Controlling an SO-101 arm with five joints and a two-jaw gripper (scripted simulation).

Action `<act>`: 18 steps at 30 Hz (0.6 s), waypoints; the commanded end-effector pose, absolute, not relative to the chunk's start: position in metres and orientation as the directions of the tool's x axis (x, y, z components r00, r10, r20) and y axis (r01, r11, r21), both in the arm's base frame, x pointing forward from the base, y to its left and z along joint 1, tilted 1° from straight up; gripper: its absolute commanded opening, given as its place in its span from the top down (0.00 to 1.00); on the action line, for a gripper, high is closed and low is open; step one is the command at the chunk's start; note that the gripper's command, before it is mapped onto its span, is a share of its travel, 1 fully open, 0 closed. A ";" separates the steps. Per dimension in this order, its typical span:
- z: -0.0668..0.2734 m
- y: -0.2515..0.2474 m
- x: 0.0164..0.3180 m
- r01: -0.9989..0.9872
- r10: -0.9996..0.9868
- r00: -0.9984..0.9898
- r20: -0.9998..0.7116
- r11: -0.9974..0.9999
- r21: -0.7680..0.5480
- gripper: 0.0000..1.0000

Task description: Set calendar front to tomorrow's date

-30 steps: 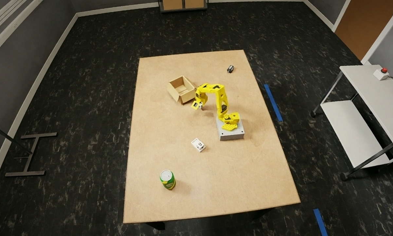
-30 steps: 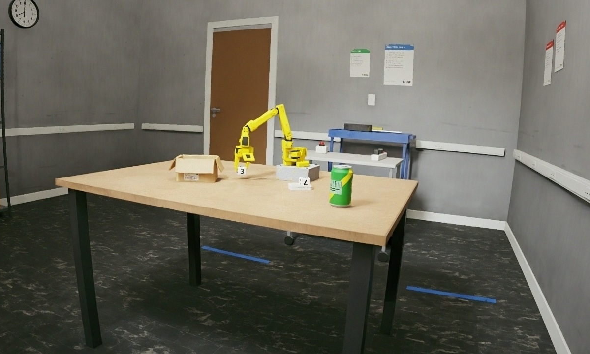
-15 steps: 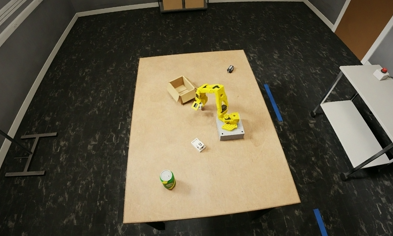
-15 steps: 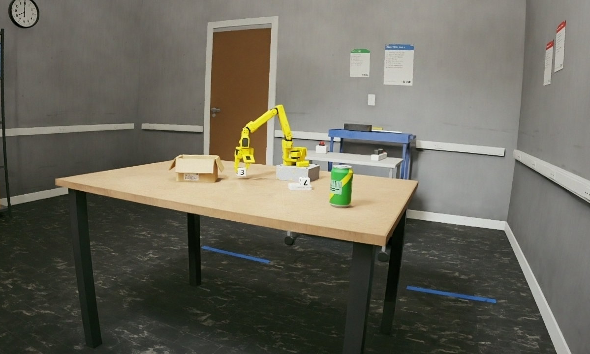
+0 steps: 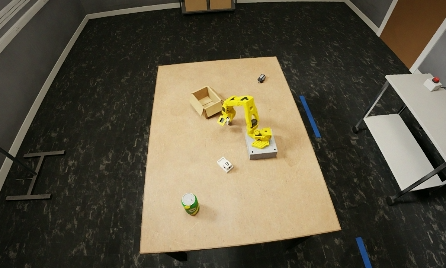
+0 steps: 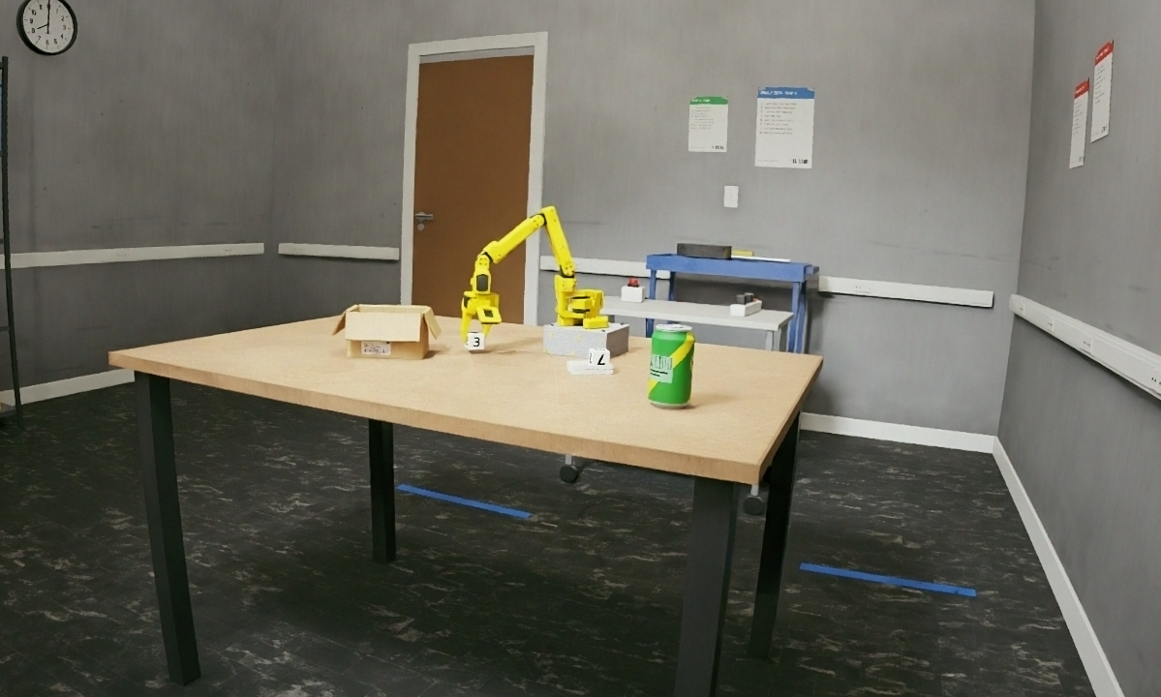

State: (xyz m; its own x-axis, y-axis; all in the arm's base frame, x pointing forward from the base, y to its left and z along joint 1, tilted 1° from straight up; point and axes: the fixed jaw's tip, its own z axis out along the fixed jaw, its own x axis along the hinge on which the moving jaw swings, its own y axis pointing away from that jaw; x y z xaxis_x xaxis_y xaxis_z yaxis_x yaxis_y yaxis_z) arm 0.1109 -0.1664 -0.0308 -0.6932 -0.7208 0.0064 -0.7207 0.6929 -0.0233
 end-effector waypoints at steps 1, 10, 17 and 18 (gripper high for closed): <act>-0.037 -0.163 0.107 -0.719 -0.719 -0.695 0.000 0.695 0.001 1.00; -0.038 -0.163 0.107 -0.719 -0.719 -0.695 0.000 0.695 0.001 1.00; -0.042 -0.163 0.107 -0.719 -0.719 -0.695 0.000 0.695 0.001 1.00; -0.042 -0.163 0.107 -0.719 -0.719 -0.695 0.000 0.695 0.001 1.00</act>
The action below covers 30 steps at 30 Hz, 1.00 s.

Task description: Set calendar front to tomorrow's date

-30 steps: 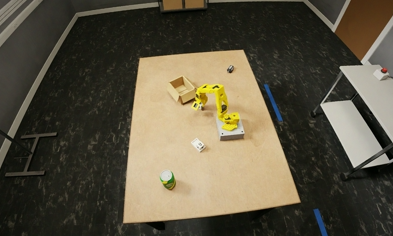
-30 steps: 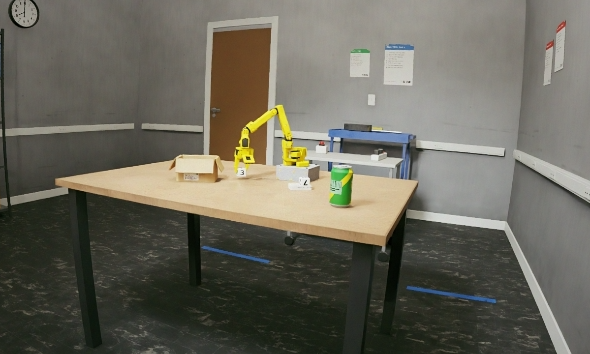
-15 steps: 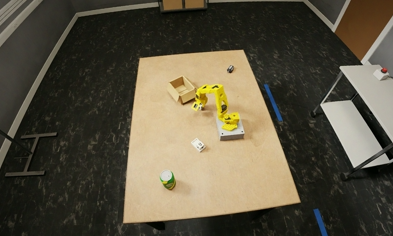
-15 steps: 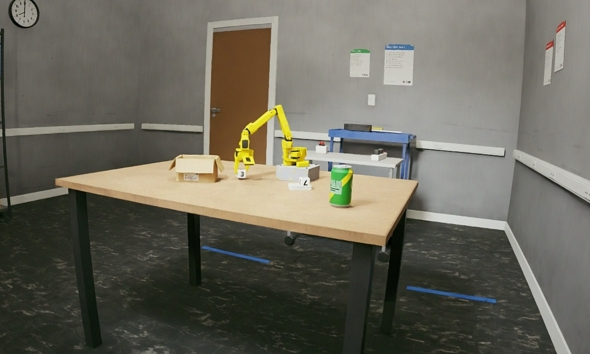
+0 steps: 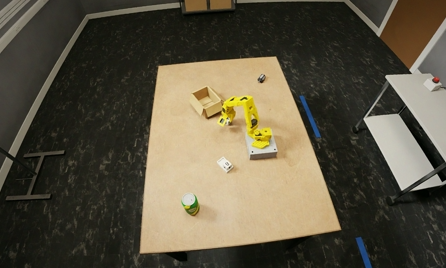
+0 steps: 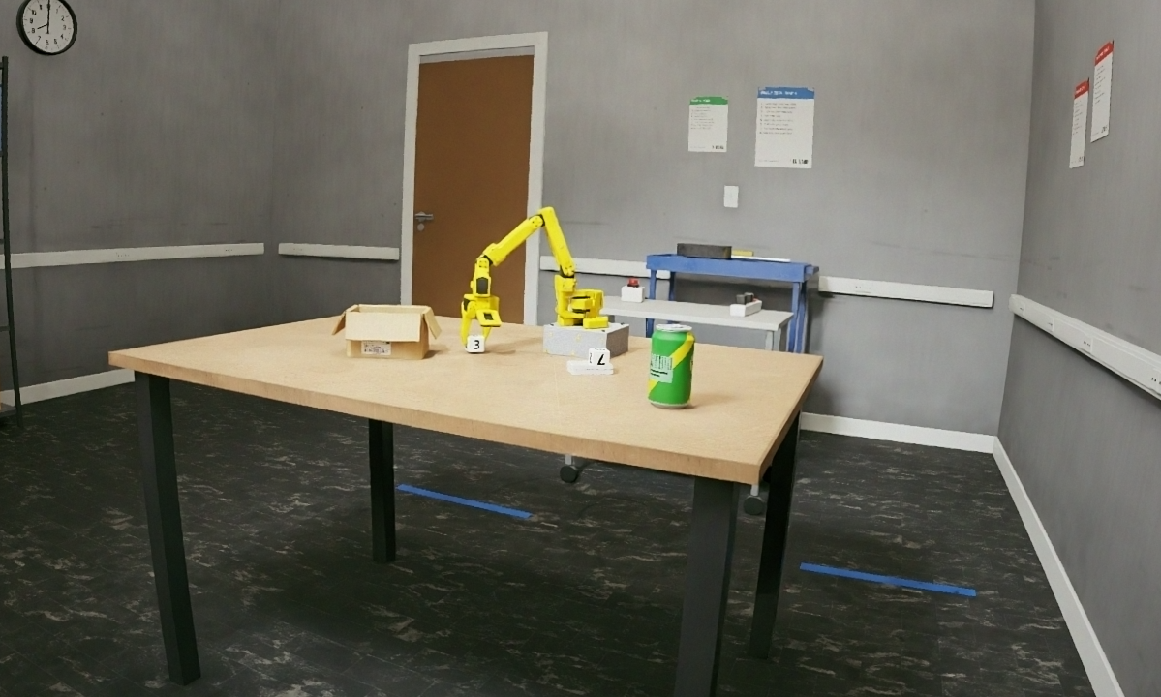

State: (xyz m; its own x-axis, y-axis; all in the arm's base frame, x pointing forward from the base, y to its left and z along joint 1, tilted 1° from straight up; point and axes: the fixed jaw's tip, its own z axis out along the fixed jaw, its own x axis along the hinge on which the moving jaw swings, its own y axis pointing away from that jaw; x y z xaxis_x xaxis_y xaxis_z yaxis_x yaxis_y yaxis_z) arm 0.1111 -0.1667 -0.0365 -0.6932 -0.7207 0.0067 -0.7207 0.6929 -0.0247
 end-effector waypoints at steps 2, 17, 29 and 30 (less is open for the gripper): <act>-0.043 -0.163 0.107 -0.719 -0.719 -0.695 0.000 0.695 0.001 1.00; -0.043 -0.163 0.107 -0.719 -0.719 -0.695 0.000 0.695 0.001 0.84; -0.043 -0.163 0.107 -0.719 -0.719 -0.695 0.000 0.695 0.001 0.81; -0.043 -0.163 0.107 -0.719 -0.719 -0.695 0.000 0.695 0.001 0.80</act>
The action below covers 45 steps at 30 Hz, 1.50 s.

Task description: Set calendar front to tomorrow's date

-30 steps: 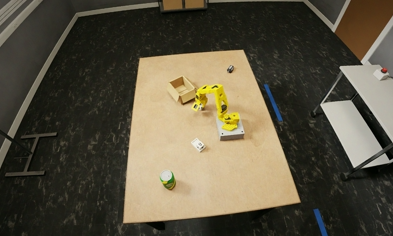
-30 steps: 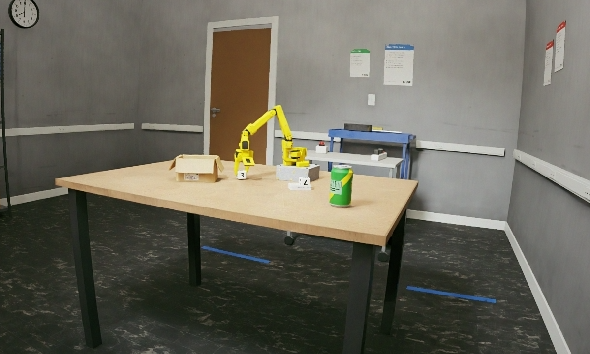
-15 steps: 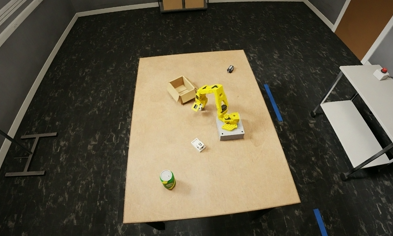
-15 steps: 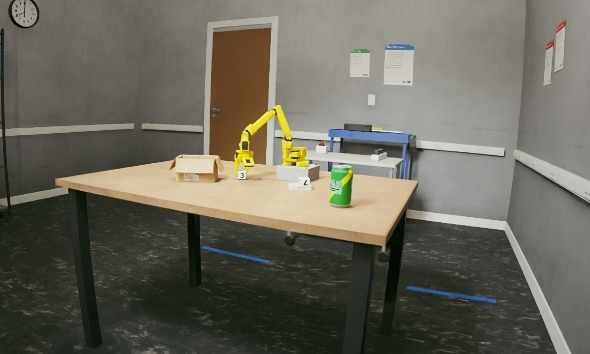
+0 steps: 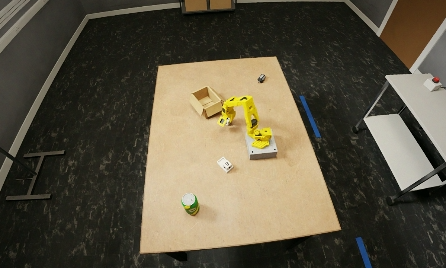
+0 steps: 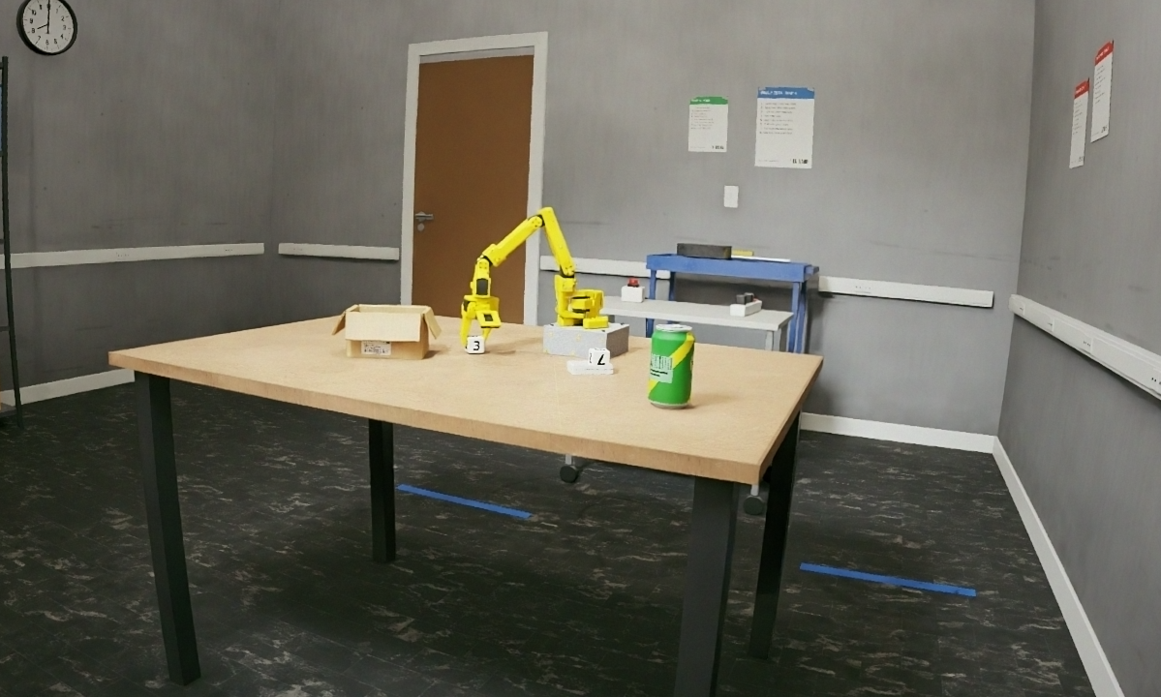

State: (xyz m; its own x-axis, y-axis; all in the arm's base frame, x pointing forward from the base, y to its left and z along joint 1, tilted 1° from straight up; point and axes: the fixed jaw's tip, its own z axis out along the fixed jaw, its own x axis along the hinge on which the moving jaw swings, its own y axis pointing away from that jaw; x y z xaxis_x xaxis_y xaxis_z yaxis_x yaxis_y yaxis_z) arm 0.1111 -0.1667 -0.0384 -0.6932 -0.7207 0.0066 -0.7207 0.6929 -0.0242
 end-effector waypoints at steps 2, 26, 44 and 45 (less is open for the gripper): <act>-0.043 -0.163 0.107 -0.719 -0.719 -0.695 0.000 0.695 0.001 0.79; -0.043 -0.163 0.107 -0.719 -0.719 -0.695 0.000 0.695 0.001 0.64; -0.013 -0.165 0.108 -0.719 -0.719 -0.695 0.000 0.695 0.001 0.64; -0.009 -0.165 0.108 -0.719 -0.719 -0.695 0.000 0.695 0.001 0.64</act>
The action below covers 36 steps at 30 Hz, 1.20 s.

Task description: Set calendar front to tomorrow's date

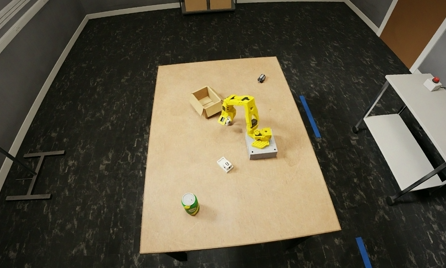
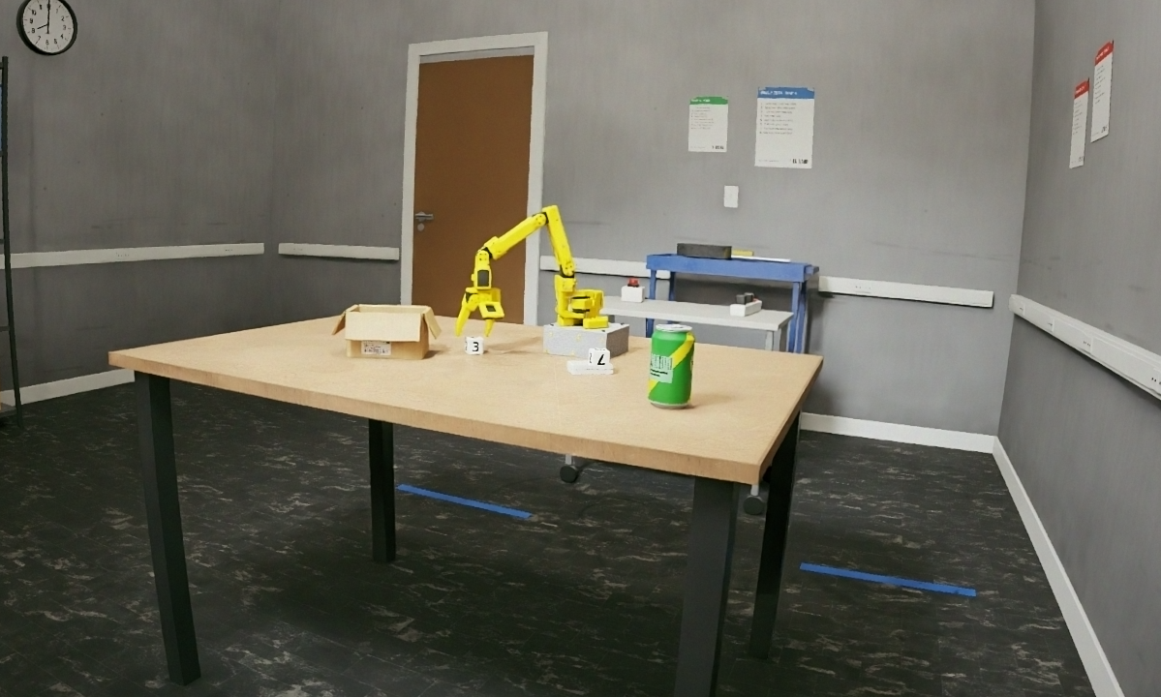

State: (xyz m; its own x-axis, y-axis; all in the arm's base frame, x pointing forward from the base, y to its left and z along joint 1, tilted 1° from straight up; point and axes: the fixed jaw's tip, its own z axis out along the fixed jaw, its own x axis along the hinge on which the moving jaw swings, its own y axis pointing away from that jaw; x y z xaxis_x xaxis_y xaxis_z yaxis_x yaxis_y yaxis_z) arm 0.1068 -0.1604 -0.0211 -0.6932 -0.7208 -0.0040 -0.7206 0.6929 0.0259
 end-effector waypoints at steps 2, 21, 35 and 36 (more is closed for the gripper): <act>-0.002 -0.165 0.108 -0.719 -0.719 -0.695 0.000 0.695 0.001 0.64; 0.018 -0.163 0.107 -0.719 -0.719 -0.695 0.000 0.695 0.001 0.64; 0.018 -0.164 0.107 -0.719 -0.719 -0.695 0.000 0.695 0.000 0.64; 0.018 -0.164 0.107 -0.719 -0.719 -0.695 0.001 0.695 -0.003 0.64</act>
State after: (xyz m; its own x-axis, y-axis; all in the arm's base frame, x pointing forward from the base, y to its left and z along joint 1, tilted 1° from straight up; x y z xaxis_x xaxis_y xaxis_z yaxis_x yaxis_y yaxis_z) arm 0.1059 -0.1590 0.0122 -0.6932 -0.7207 -0.0048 -0.7205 0.6928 0.0300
